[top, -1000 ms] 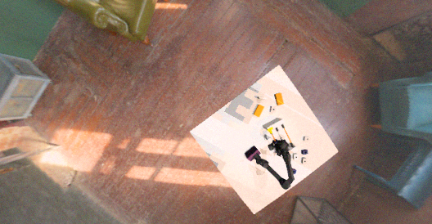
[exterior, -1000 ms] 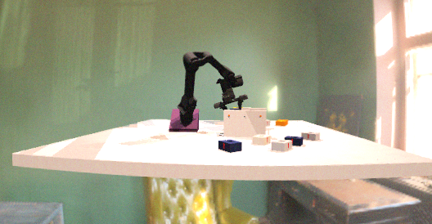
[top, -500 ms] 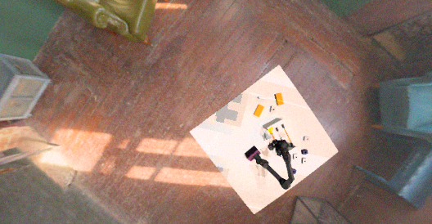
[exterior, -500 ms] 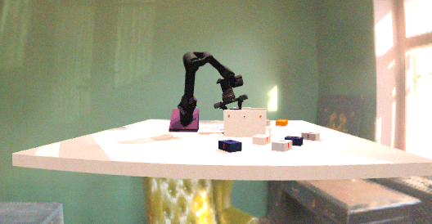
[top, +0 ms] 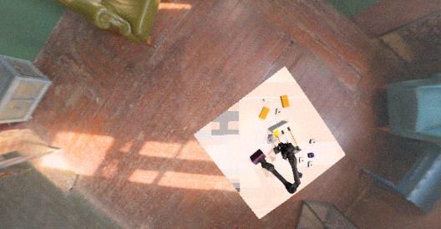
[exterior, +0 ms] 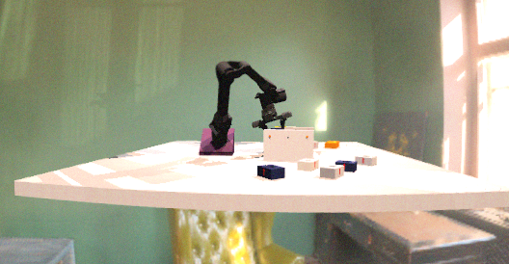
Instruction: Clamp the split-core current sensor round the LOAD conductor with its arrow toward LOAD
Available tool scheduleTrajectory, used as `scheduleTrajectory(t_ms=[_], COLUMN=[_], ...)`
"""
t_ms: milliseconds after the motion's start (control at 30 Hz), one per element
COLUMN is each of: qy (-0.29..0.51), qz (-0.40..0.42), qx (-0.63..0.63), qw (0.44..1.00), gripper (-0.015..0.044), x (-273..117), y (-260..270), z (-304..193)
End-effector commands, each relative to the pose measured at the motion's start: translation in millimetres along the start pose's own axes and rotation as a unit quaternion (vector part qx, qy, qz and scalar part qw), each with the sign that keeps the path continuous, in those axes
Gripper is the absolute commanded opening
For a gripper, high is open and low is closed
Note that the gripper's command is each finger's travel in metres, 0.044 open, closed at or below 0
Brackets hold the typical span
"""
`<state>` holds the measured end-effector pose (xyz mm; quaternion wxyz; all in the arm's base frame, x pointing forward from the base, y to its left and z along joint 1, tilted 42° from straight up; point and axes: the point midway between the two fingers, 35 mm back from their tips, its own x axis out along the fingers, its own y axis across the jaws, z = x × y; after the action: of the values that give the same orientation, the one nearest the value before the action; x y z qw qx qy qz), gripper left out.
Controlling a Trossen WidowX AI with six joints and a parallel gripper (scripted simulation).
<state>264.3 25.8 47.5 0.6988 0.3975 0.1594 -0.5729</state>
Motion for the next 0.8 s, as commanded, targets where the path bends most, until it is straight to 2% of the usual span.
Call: scheduleTrajectory(t_ms=[0,600,733,767], qy=[0.0,0.0,-0.001,-0.002], qz=[0.0,0.0,-0.006,-0.008], qx=[0.0,0.0,-0.001,-0.001], qw=[1.0,1.0,1.0,1.0], gripper=[0.023,0.011,0.0005,0.0], x=[0.0,0.0,-2.2,-3.2], y=[0.0,0.0,0.7,1.0], z=[0.0,0.0,-0.1,-0.1])
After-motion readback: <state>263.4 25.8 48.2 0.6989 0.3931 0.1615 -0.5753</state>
